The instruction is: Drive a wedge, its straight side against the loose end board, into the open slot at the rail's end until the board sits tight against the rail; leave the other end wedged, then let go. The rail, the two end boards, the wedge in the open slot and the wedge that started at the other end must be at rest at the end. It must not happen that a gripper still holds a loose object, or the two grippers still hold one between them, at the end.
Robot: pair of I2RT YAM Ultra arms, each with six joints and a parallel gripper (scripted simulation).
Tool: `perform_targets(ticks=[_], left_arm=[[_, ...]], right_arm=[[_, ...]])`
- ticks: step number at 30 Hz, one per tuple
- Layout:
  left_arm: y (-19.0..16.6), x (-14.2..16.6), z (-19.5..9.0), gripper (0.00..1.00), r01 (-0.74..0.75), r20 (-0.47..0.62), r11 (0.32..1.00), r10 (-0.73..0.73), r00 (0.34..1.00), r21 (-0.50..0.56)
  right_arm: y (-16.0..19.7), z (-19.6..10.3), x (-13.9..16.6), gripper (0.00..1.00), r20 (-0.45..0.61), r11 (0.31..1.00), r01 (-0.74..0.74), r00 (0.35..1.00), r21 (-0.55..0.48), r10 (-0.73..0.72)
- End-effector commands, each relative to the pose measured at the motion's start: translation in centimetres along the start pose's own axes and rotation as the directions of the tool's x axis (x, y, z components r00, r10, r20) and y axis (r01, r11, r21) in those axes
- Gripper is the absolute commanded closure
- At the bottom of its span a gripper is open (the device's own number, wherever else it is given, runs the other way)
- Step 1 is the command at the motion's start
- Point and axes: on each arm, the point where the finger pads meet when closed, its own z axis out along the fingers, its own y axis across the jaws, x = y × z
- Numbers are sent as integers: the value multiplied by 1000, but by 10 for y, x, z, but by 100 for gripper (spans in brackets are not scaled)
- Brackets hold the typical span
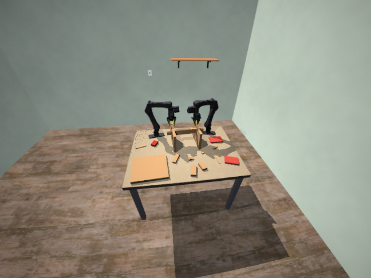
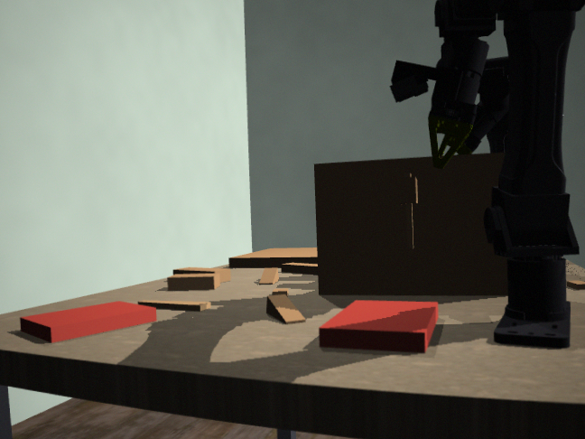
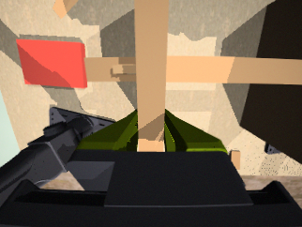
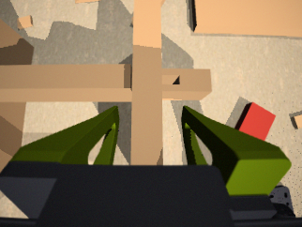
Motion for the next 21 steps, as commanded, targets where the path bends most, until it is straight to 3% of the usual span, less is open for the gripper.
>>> perform_targets(ticks=[1, 21], left_arm=[[5, -4, -6, 100, 4, 15, 1000, -4, 1000, 11], [5, -4, -6, 100, 4, 15, 1000, -4, 1000, 11]], right_arm=[[-1, 2, -2, 47, 24, 1000, -16, 1000, -20, 16], [3, 13, 8, 47, 27, 999, -28, 999, -32, 29]])
